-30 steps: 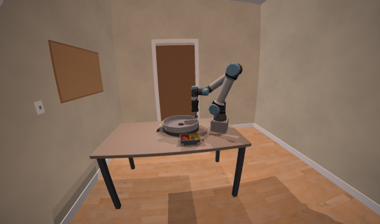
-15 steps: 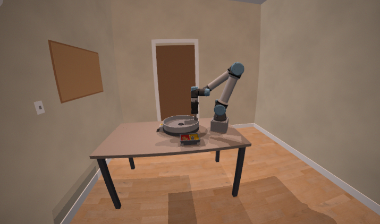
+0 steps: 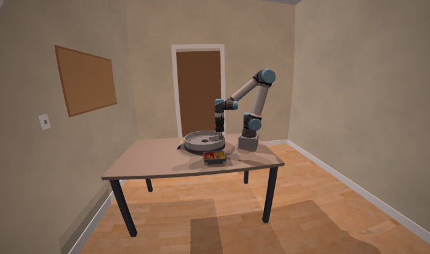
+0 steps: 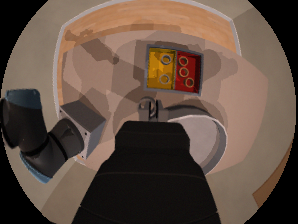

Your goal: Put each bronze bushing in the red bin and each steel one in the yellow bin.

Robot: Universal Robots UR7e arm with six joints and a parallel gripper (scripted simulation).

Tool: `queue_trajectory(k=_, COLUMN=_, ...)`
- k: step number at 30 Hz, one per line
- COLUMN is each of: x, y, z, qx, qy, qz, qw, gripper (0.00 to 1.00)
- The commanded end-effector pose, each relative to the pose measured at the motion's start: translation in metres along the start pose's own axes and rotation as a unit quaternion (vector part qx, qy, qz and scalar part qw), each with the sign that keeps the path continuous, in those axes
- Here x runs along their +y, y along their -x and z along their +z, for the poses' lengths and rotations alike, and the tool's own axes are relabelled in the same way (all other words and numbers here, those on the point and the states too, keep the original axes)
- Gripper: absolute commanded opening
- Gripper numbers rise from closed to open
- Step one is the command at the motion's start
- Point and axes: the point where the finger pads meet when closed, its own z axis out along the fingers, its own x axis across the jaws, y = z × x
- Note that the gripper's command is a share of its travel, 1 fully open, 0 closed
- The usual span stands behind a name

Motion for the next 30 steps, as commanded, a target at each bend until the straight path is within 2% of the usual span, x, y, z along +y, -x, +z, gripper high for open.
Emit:
queue_trajectory(k=1, x=-0.039, y=-0.011, z=0.001, qx=-0.001, qy=0.004, qz=0.002, qw=1.0, gripper=0.0)
queue_trajectory(k=6, x=-0.039, y=-0.011, z=0.001, qx=-0.001, qy=0.004, qz=0.002, qw=1.0, gripper=0.0)
queue_trajectory(k=10, x=-0.081, y=-0.021, z=0.001, qx=-0.001, qy=0.004, qz=0.002, qw=1.0, gripper=0.0)
queue_trajectory(k=12, x=-0.092, y=-0.023, z=0.002, qx=-0.001, qy=0.004, qz=0.002, qw=1.0, gripper=0.0)
queue_trajectory(k=30, x=-0.092, y=-0.023, z=0.001, qx=-0.001, qy=0.004, qz=0.002, qw=1.0, gripper=0.0)
